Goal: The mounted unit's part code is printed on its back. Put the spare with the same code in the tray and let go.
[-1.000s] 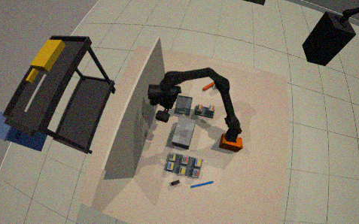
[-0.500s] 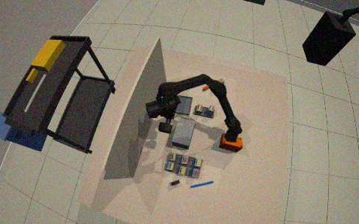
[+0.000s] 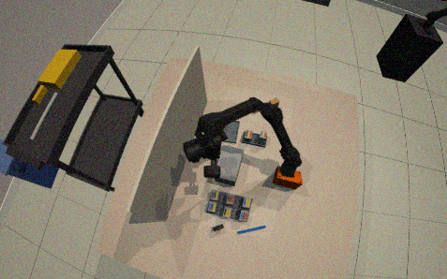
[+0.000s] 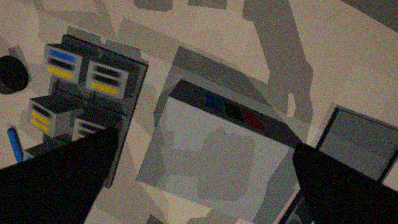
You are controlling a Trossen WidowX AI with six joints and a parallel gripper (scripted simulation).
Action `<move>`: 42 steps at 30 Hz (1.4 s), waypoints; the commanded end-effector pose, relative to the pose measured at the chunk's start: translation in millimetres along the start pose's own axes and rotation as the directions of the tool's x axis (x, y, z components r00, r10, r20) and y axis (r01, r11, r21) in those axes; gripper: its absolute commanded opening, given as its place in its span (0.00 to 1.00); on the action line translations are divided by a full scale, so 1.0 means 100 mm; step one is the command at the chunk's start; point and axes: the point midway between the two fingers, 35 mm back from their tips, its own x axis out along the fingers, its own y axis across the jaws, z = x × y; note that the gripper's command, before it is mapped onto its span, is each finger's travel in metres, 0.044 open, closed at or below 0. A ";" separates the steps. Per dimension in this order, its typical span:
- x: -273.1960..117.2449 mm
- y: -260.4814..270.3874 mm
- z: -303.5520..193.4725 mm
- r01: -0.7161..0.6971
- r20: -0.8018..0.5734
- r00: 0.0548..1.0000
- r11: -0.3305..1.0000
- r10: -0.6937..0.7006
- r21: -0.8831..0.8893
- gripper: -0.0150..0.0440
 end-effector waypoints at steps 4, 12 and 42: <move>0.15 1.08 -0.39 -0.032 -0.041 0.999 0.872 0.013 -0.488 1.00; 0.40 1.97 -1.07 -0.072 -0.086 0.996 0.485 -0.006 -0.871 1.00; 0.97 2.19 -1.44 -0.094 -0.106 0.994 0.259 -0.033 -0.961 0.76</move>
